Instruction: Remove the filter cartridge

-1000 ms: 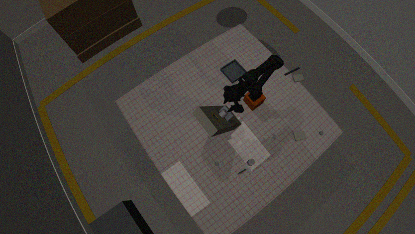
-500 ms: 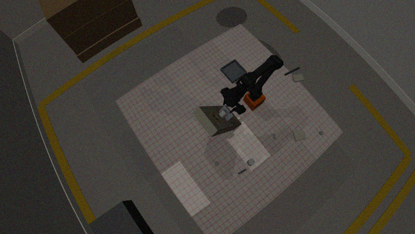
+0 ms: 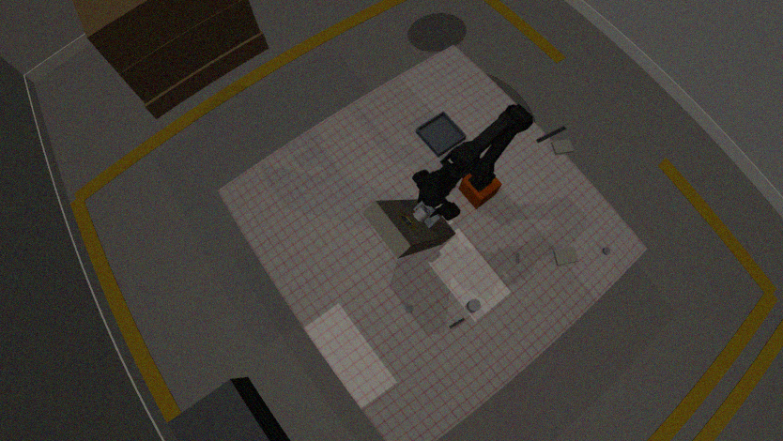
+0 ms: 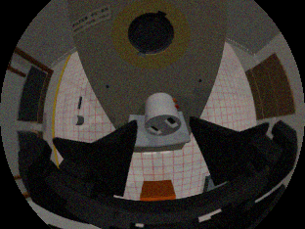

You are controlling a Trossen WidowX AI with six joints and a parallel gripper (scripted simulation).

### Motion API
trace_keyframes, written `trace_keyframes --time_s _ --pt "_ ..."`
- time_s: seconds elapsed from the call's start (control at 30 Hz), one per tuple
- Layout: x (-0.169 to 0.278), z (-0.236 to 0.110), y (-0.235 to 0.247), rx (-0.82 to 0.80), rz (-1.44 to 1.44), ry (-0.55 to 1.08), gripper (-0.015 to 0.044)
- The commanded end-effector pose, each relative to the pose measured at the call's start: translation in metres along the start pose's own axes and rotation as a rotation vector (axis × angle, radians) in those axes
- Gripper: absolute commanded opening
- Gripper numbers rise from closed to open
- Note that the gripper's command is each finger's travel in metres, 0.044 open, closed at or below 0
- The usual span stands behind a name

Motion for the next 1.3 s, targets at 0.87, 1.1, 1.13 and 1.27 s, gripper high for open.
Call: trace_keyframes --time_s 0.87,1.1,1.13,1.27 --pt "0.001 0.018 0.000 0.000 0.000 0.003 0.0074" --pt "-0.019 0.009 -0.003 -0.002 0.000 0.002 0.0000" --pt "-0.020 0.008 -0.004 -0.003 0.000 0.002 0.0000" --pt "-0.021 0.004 -0.004 -0.003 0.000 0.002 0.0000"
Point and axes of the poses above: the point midway between the two fingers, 35 mm back from their tips, its own z axis out along the fingers, its own y axis across the jaws, x = y × z, the point moved 6 cm from there along -z, back along the fingers, and after that the axes turned 11 degrees about -z, right-handed, at the moved point
